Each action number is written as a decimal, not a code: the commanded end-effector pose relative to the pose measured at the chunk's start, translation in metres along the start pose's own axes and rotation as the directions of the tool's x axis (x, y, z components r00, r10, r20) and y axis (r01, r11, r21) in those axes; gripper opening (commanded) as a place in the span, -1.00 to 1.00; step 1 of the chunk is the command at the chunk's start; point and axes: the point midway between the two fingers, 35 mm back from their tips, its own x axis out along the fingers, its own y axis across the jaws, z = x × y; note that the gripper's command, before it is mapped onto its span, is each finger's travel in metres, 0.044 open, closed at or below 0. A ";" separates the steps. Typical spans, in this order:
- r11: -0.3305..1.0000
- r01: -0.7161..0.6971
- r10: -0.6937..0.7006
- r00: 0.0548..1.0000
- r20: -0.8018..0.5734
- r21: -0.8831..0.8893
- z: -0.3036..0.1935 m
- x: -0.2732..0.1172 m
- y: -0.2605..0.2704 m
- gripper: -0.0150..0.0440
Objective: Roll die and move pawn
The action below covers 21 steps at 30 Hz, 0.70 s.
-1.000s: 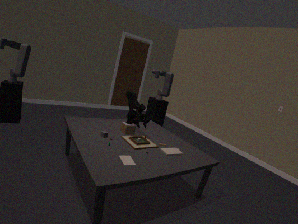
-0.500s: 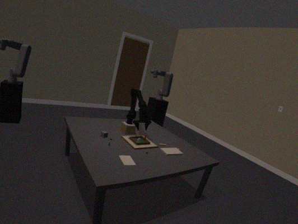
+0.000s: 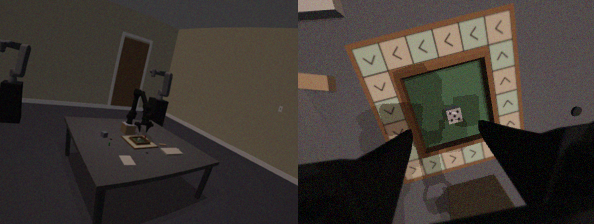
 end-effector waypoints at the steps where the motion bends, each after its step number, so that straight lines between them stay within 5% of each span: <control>1: 0.980 0.008 0.001 0.999 -0.044 0.199 -0.024 0.011 0.030 0.38; 3: 0.949 0.020 -0.001 0.998 -0.061 0.315 -0.037 0.016 0.045 0.20; 9: 0.805 0.068 -0.011 0.995 -0.100 0.590 -0.075 0.026 0.081 0.19; 21: 0.799 0.069 -0.011 0.995 -0.101 0.597 -0.076 0.027 0.085 0.19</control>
